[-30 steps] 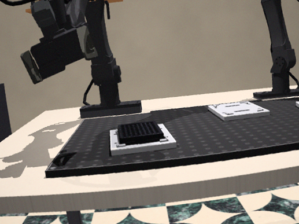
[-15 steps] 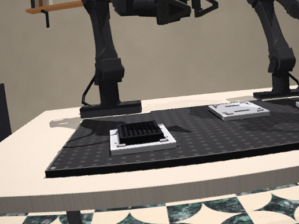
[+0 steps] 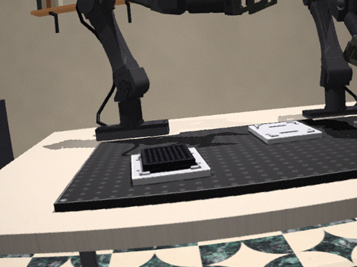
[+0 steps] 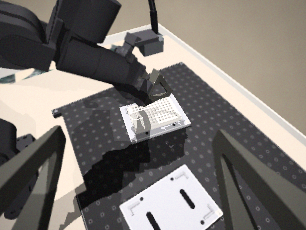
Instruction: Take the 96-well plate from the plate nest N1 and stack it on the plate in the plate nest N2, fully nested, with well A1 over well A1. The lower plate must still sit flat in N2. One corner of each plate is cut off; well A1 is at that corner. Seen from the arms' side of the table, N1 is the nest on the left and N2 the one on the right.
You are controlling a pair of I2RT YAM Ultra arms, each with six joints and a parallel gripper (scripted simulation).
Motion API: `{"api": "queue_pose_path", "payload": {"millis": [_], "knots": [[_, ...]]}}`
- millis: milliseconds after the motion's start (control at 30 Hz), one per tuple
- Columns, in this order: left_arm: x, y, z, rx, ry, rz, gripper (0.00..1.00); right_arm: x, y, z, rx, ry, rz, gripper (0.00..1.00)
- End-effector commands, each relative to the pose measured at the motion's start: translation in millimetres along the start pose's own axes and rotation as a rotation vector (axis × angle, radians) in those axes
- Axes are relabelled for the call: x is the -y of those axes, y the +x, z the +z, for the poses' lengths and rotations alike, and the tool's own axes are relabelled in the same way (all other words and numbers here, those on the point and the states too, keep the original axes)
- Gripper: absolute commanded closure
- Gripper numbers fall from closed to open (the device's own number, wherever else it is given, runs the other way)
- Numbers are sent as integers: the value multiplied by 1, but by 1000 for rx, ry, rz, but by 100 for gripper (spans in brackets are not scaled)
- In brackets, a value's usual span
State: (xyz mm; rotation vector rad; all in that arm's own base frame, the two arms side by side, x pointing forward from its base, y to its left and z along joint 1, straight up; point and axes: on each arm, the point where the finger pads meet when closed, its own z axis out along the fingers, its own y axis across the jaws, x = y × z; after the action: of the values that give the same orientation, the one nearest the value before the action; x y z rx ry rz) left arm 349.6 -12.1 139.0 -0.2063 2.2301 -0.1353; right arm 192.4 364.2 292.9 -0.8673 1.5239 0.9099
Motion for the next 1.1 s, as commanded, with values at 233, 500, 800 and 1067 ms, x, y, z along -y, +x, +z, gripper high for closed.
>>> {"api": "queue_pose_path", "payload": {"millis": [233,500,800,1067], "knots": [[0,-6,0,-6,-23,-10,0,-3,4,-7,-16,16,-9,0],[2,0,0,-36,-6,9,0,-3,3,-7,-13,16,-10,0],[-2,19,5,-281,1,109,0,-2,-2,-5,-1,19,-4,0],[-6,20,22,-584,-15,204,0,-2,-2,-5,-1,19,-4,0]]}}
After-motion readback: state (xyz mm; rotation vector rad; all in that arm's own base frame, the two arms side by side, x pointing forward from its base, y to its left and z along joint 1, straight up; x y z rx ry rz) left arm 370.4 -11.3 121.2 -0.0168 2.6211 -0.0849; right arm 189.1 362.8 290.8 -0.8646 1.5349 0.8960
